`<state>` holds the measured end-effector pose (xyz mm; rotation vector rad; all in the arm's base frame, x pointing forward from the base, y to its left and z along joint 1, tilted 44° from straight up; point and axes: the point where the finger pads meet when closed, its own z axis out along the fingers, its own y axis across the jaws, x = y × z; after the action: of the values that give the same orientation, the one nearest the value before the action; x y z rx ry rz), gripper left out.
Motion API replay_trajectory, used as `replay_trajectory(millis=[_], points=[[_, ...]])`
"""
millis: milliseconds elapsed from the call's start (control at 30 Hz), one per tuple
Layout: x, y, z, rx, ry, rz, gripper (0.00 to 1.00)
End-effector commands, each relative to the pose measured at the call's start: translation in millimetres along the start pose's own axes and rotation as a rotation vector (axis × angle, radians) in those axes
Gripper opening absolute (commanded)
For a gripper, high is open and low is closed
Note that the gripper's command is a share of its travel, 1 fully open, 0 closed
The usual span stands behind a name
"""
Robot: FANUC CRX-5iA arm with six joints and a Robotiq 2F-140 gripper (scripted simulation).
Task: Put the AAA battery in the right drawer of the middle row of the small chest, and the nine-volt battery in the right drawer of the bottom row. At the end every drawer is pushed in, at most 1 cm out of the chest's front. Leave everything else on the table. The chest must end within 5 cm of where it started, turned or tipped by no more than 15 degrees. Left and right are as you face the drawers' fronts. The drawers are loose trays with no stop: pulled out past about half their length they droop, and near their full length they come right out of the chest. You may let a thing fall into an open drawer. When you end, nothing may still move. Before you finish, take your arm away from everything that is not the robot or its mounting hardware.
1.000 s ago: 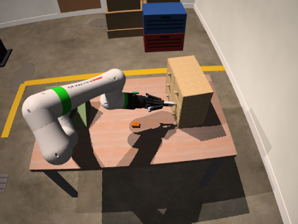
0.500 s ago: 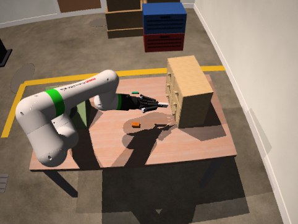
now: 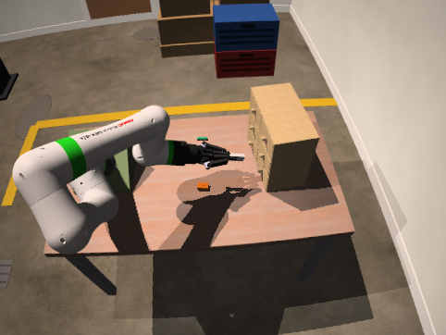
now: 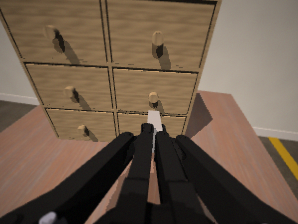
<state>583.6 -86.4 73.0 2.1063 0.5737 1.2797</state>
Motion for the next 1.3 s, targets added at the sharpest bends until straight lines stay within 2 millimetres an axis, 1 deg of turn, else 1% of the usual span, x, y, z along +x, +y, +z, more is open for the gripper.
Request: replay_trajectory(millis=[0, 100, 233, 767, 1267], points=[[1.2, 0.1, -25.2, 0.0, -0.001, 0.0, 0.0], [1.6, 0.1, -36.5, 0.0, -0.001, 0.0, 0.0], [1.7, 0.1, -39.7, 0.0, -0.001, 0.0, 0.0], [1.5, 0.6, -42.1, -0.002, -0.021, -0.001, 0.0], [7.6, 0.3, -54.4, -0.001, -0.135, -0.001, 0.0]])
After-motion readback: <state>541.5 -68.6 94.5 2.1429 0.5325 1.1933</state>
